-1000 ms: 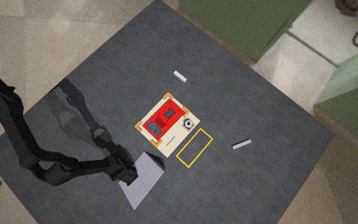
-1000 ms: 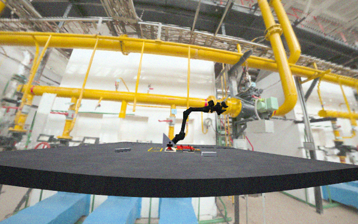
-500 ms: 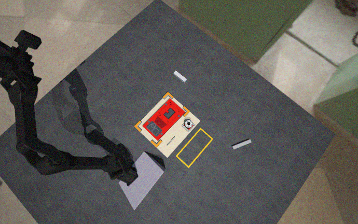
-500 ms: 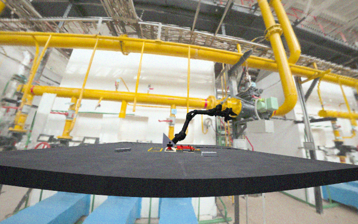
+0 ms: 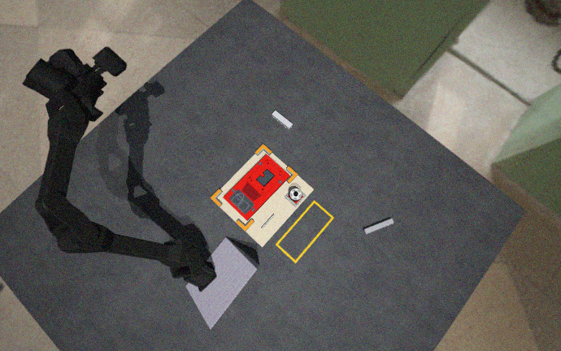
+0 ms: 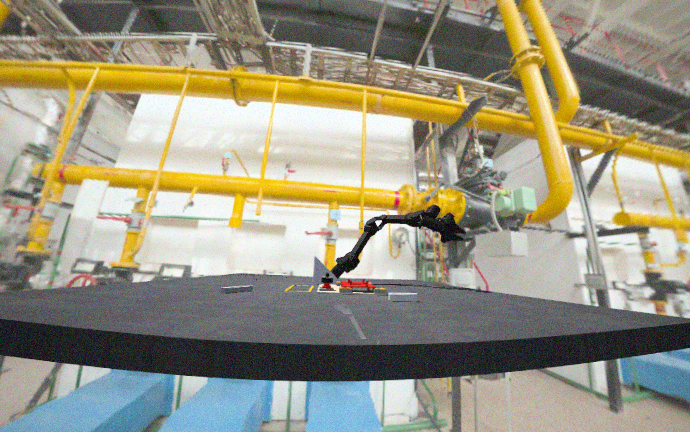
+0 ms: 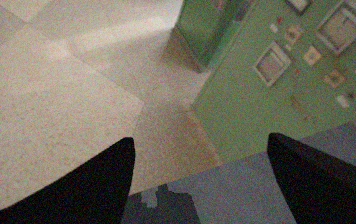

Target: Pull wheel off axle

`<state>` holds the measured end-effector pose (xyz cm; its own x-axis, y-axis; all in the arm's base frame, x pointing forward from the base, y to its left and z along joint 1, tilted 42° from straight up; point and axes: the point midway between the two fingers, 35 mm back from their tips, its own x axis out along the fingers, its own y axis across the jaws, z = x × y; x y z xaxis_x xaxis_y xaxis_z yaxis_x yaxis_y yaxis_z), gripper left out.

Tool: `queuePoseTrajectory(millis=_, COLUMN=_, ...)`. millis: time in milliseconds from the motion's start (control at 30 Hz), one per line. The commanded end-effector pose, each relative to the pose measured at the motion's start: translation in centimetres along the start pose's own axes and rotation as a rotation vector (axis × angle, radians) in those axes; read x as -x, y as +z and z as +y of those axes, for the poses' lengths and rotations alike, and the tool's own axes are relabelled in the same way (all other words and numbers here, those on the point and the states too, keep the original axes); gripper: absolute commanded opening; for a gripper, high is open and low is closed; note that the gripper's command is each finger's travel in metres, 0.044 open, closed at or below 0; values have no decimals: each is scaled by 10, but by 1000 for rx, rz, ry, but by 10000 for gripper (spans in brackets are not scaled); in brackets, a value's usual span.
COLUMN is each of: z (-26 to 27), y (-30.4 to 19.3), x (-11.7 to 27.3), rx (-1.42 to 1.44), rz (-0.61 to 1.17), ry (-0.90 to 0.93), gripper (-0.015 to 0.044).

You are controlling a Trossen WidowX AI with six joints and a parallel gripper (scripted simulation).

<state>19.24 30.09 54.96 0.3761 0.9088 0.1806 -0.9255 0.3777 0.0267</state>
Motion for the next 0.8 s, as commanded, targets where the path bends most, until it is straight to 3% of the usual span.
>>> queuePoseTrajectory(millis=0, z=-21, y=-25, x=-9, rx=-44, rz=76, ry=-38, gripper=300)
queuePoseTrajectory(millis=400, z=-131, y=-140, x=-15, rx=-342, rz=414, ry=-277, gripper=300)
queuePoseTrajectory(millis=767, z=-232, y=-241, x=34, rx=-723, rz=656, ry=-574, gripper=300)
